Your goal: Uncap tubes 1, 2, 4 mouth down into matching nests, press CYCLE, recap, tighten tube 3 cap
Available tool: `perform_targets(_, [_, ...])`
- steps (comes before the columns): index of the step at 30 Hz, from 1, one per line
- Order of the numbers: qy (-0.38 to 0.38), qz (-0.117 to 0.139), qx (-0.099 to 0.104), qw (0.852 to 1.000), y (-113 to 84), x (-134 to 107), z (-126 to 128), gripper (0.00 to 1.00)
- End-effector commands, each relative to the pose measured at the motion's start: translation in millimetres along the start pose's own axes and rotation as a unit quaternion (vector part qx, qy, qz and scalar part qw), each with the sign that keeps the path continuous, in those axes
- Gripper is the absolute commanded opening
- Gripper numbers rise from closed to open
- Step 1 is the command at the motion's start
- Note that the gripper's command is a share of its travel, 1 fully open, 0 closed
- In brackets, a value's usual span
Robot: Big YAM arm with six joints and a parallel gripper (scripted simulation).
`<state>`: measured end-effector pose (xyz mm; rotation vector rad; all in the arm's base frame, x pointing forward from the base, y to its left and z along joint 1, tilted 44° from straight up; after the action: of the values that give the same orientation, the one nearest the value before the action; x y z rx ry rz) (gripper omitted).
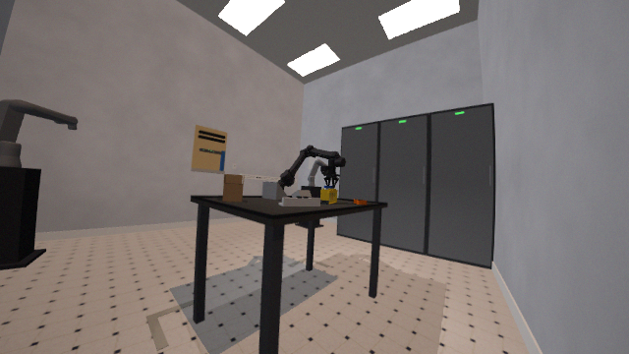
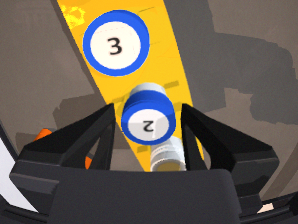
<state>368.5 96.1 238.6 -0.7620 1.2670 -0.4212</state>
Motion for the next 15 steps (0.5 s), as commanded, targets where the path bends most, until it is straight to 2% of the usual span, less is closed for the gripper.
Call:
perform_targets(1, [0.04, -0.005, 0.008, 0.999, -7.6, -5, 10, 0.49])
perform_targets(15, [0.043, -0.006, 0.018, 0.999, -19.3, -5, 9, 0.49])
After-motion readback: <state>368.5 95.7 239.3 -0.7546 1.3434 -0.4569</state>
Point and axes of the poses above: the point where the finger pads meet when closed, its own y axis out along the fingers, its own z axis across the jaws, x = y × z, the point moved 10 cm from there along -y, back along the fingers, and after that the axes turned 10 degrees about -y, right-handed, at the moved point
